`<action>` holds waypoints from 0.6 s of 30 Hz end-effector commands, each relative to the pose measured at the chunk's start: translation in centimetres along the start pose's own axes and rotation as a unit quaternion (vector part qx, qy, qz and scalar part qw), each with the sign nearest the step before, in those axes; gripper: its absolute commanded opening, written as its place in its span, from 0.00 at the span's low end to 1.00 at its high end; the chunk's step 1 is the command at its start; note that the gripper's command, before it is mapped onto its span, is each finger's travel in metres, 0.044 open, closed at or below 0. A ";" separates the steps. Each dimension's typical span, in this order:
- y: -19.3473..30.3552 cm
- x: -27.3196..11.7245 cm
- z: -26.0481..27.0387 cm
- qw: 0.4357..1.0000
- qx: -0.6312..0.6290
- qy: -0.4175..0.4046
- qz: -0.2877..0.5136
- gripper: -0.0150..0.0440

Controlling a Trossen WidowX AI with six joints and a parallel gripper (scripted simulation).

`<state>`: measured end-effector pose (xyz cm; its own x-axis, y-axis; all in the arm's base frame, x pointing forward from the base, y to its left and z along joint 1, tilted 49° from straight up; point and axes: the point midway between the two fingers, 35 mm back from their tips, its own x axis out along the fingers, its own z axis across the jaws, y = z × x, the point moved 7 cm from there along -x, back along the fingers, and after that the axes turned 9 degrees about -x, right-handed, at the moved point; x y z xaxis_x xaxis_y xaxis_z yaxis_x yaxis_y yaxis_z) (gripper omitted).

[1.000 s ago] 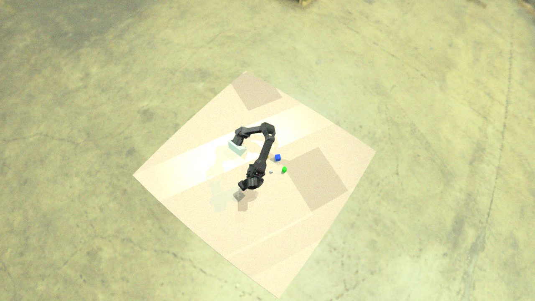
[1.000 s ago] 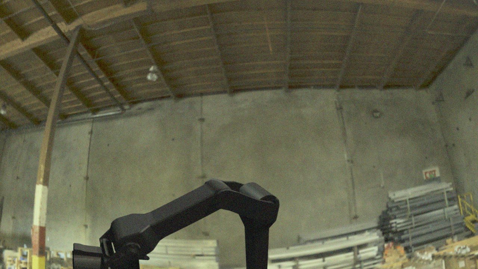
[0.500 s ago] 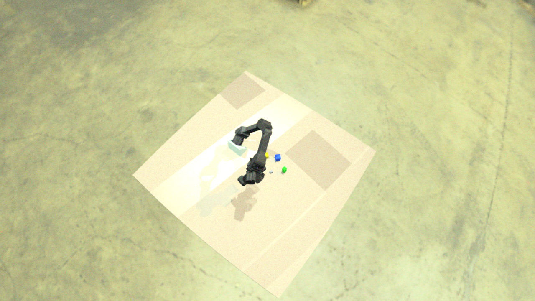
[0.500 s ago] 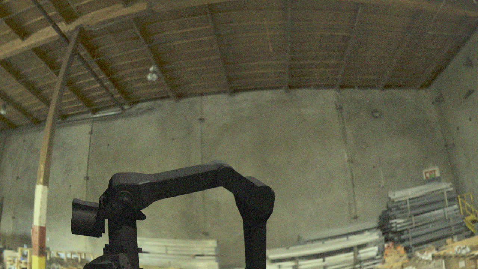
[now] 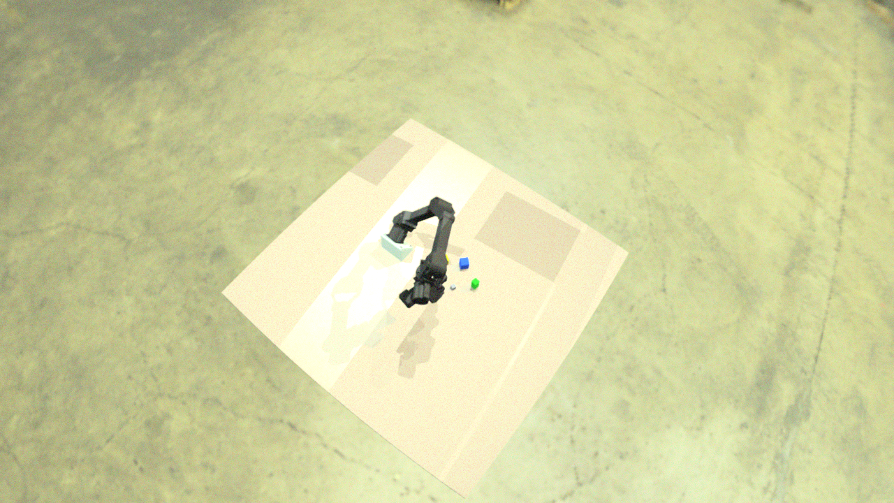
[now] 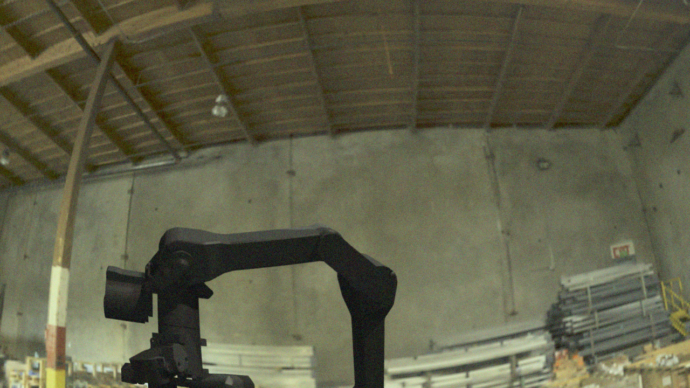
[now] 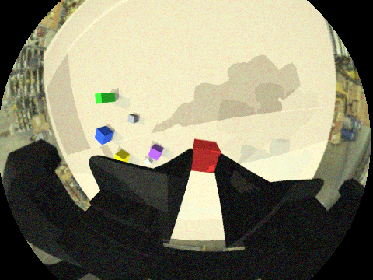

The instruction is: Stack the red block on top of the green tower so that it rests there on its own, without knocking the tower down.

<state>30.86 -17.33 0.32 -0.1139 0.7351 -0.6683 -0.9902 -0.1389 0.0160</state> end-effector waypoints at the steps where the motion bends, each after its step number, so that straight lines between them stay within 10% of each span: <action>1: -2.1 -0.5 2.4 1.000 -0.004 0.008 -0.003 0.25; 18: -8.3 -0.5 16.4 1.000 -0.006 0.006 -0.005 0.25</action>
<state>37.53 -7.26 10.89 -0.1082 0.7244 -0.6808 -0.9894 -0.1452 0.0027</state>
